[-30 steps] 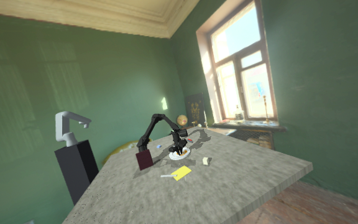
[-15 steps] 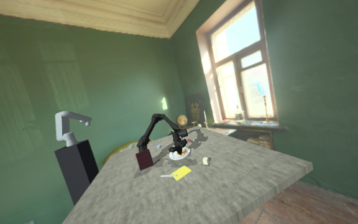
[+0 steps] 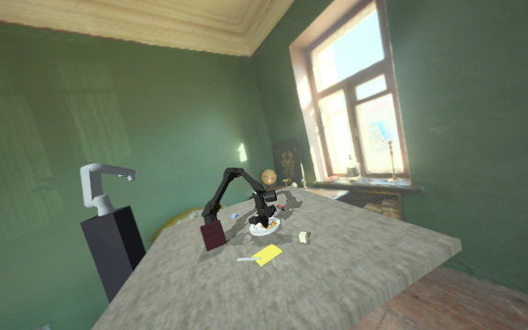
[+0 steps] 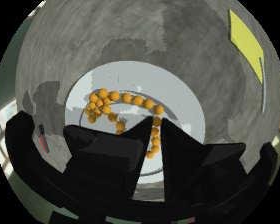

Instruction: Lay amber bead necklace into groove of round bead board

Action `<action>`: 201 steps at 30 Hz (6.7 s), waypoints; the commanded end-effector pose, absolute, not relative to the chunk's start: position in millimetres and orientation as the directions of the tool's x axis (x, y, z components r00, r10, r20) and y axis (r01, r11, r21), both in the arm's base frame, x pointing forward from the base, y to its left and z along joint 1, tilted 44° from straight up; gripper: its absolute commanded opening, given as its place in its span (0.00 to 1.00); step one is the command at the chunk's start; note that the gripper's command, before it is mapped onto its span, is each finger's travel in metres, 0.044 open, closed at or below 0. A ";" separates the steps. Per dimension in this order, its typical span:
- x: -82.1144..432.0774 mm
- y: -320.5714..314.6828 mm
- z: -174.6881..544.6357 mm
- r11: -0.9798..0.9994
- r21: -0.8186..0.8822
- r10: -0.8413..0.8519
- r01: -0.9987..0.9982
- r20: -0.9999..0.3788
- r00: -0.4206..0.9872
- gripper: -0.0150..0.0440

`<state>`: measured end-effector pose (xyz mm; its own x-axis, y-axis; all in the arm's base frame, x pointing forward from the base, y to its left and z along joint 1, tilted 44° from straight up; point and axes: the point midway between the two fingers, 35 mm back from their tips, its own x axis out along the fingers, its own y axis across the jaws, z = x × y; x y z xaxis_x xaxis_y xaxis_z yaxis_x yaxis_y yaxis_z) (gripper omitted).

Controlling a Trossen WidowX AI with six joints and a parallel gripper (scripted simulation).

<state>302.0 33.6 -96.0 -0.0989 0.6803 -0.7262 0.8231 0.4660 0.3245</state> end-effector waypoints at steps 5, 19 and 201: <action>302.4 33.4 -95.5 0.466 0.325 0.680 0.823 -0.727 -0.098 0.25; 297.4 22.6 -97.3 0.460 0.322 0.684 0.828 -0.723 -0.099 0.25; 283.4 22.5 -96.2 0.240 0.095 0.684 0.966 -0.723 -0.099 0.97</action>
<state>283.0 25.6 -98.8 -0.1004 0.6832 -0.7233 0.9659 0.2412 0.0937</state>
